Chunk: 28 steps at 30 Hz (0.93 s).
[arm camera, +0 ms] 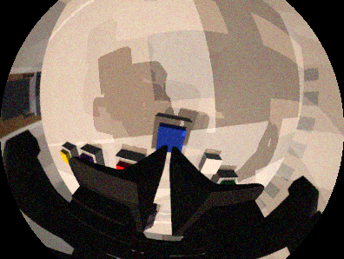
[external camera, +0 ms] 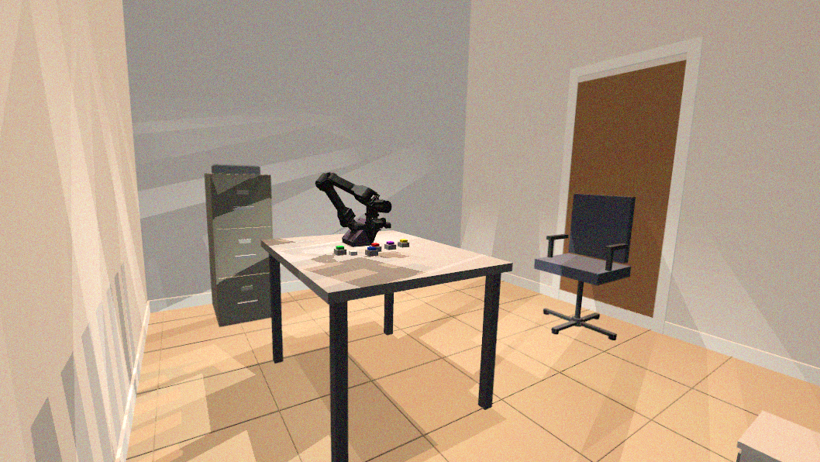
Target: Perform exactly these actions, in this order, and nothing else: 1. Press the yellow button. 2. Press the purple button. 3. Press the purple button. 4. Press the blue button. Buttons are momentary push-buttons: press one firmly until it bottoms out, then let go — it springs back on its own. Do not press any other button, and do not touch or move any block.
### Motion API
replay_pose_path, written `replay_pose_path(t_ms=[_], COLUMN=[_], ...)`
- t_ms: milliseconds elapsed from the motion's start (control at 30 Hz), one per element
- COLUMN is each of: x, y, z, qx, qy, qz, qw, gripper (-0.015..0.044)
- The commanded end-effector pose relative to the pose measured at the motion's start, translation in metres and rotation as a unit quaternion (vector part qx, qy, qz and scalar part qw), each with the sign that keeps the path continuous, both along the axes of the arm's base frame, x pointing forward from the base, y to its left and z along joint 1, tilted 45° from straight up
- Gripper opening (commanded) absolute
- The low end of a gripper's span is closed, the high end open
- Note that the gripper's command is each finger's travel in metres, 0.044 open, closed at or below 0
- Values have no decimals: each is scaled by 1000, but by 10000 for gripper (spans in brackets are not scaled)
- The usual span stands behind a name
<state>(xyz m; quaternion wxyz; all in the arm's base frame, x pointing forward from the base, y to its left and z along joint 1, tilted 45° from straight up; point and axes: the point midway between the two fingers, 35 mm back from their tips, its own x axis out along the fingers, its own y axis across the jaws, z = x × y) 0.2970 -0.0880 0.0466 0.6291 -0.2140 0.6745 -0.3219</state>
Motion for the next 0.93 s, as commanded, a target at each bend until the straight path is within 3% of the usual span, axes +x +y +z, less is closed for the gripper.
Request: replay_pose_path(t_ms=[0,200,433,633,900], x=[3,22,10,-19,-24], y=[9,88,178,238,244], z=[1,-40,-90,-128,-132], qx=[4,29,35,15,12], qy=[-2,-3,4,-2,-3], qz=[-1,12,15,-1,-3], qw=[1000,1000,999,1000,1000], gripper=[73,230,400,400,400])
